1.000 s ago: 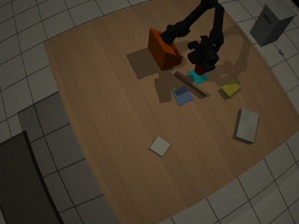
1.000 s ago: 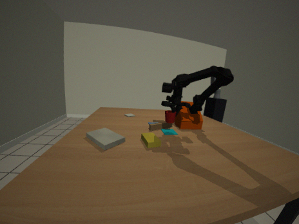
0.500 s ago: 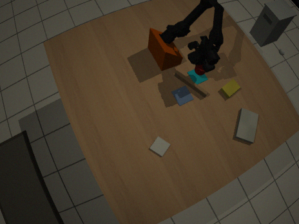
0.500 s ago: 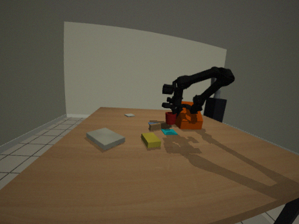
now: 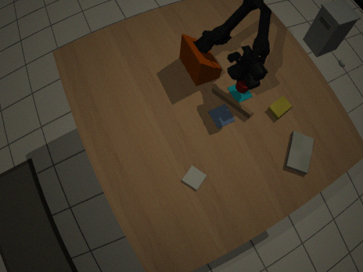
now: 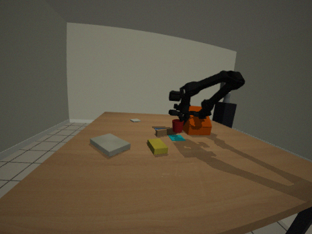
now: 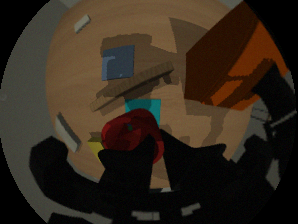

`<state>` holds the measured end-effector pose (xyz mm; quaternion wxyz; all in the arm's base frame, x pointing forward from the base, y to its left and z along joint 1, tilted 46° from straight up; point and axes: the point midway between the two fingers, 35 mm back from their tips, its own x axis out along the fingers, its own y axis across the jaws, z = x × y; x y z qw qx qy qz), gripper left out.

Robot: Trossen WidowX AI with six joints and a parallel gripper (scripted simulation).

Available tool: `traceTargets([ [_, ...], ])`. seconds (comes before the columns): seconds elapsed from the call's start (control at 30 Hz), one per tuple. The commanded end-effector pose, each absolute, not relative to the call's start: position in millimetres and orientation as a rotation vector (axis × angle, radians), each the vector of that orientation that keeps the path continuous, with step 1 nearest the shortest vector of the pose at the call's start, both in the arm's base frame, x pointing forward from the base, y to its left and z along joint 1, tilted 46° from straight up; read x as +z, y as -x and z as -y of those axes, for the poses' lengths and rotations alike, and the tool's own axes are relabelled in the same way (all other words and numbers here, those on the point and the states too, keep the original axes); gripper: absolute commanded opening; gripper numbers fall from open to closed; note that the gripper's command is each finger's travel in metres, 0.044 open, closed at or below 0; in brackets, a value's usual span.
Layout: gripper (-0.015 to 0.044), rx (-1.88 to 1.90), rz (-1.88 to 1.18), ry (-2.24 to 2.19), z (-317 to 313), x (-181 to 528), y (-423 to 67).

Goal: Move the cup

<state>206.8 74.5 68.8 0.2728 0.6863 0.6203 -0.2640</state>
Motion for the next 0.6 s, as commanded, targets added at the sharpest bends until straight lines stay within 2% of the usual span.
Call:
traceTargets([
  [0.0,0.0,-0.712,-1.674,-1.852,-78.7,65.3,-206.4],
  [0.57,0.0,-0.711,-1.674,-1.853,-91.6,53.8,-207.5],
])
